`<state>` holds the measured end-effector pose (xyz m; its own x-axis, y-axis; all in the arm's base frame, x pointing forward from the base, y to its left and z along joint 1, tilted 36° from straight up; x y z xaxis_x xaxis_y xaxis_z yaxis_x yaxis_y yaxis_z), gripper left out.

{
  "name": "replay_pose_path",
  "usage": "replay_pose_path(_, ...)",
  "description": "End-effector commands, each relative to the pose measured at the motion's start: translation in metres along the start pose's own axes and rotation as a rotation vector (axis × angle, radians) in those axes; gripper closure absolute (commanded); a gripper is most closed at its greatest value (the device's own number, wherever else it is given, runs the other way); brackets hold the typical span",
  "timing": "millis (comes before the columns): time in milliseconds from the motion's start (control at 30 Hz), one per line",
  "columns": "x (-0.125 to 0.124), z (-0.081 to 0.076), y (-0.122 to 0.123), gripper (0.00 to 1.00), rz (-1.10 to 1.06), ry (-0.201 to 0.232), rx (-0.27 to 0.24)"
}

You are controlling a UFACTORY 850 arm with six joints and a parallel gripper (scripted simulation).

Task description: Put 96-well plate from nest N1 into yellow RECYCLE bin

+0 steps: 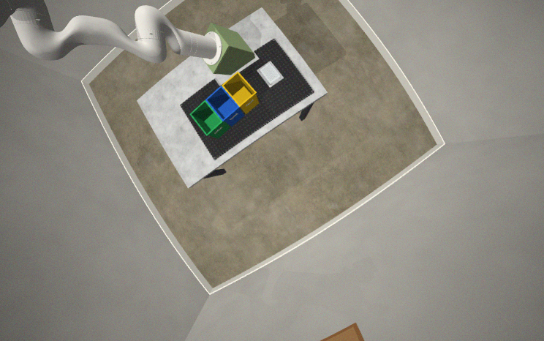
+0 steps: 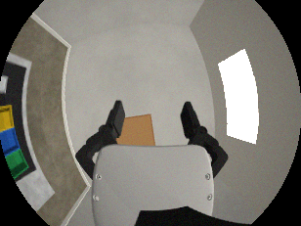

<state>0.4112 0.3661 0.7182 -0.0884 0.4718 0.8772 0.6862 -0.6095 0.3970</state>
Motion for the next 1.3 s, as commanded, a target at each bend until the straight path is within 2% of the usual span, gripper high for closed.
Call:
replay_pose_path(0, -0.006, 0.010, -0.008, 0.00, -0.058, -0.011, 0.018)
replay_pose_path(33, -0.008, 0.012, -0.003, 0.00, -0.089, -0.018, 0.034)
replay_pose_path(133, -0.013, 0.021, -0.011, 0.00, -0.171, -0.036, 0.064)
replay_pose_path(300, -0.024, 0.035, -0.022, 0.00, -0.171, -0.035, 0.065)
replay_pose_path(433, -0.034, 0.047, -0.031, 0.00, -0.282, -0.056, 0.112)
replay_pose_path(500, -0.039, 0.054, -0.037, 0.00, -0.282, -0.056, 0.112)
replay_pose_path(567, -0.039, 0.054, -0.037, 0.00, -0.282, -0.056, 0.112)
replay_pose_path(700, -0.050, 0.065, -0.047, 0.00, -0.393, -0.074, 0.163)
replay_pose_path(800, -0.057, 0.072, -0.054, 0.00, -0.393, -0.074, 0.163)
replay_pose_path(933, -0.069, 0.083, -0.064, 0.00, -0.503, -0.089, 0.219)
replay_pose_path(1133, -0.079, 0.091, -0.074, 0.00, -0.532, -0.093, 0.235)
replay_pose_path(1233, -0.088, 0.098, -0.082, 0.00, -0.611, -0.102, 0.280)
replay_pose_path(1267, -0.091, 0.101, -0.085, 0.00, -0.611, -0.102, 0.280)
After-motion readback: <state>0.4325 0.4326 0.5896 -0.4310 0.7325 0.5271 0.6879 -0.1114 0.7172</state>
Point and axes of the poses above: the point where the finger pads meet when closed, its own z axis out along the fingers, its own x axis across the jaws, y = z × x, the point moved 4 cm from there along -z, back along the fingers, and after that the axes turned 2 degrees about -z, right-handed, at the moved point
